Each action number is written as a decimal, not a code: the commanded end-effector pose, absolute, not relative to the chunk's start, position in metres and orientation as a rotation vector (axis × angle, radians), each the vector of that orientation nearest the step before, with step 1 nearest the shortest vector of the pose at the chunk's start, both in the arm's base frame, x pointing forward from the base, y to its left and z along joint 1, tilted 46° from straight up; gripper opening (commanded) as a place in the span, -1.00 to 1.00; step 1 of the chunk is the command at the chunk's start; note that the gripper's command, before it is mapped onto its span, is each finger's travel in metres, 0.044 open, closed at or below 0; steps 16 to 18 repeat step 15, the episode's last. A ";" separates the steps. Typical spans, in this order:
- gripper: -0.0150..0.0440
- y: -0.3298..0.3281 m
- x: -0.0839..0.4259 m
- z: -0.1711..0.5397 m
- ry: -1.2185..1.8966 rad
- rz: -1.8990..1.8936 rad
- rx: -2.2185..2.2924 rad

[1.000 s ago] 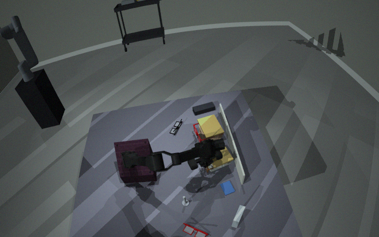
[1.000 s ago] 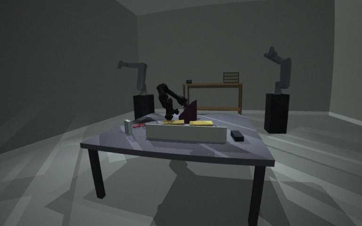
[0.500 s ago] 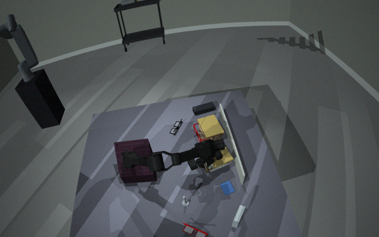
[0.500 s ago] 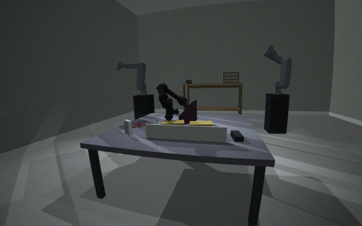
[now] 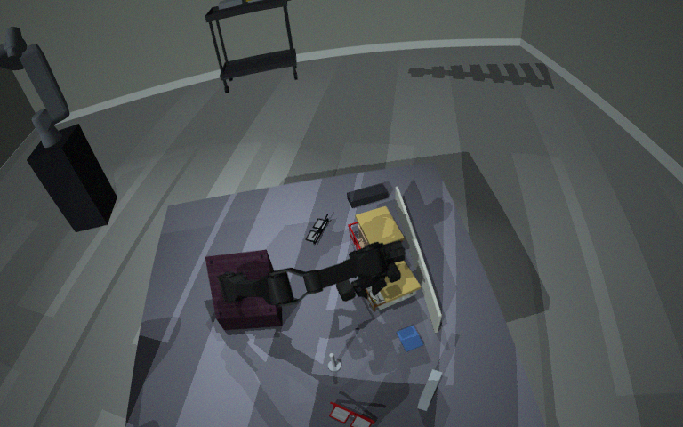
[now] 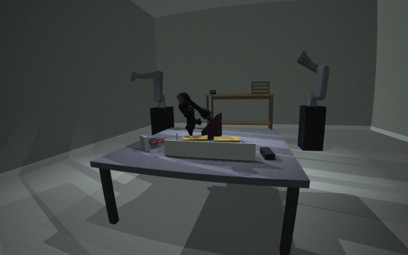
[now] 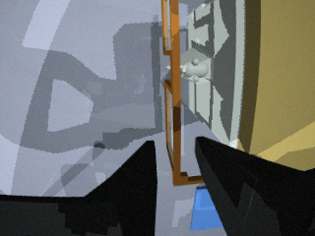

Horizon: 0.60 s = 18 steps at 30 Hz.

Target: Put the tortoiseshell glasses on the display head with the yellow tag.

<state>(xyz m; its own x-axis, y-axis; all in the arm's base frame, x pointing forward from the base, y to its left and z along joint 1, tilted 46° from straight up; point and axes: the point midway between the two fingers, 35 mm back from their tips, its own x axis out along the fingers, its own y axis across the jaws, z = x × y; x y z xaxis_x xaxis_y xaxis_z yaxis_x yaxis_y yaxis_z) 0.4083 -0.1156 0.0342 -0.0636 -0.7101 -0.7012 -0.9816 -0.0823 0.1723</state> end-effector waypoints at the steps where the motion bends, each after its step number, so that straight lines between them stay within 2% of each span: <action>1: -0.13 -0.115 0.397 0.039 1.810 0.942 -1.821; 5: -0.13 -0.113 0.375 0.045 1.811 0.944 -1.821; 18: -0.13 -0.107 0.354 0.056 1.811 0.945 -1.820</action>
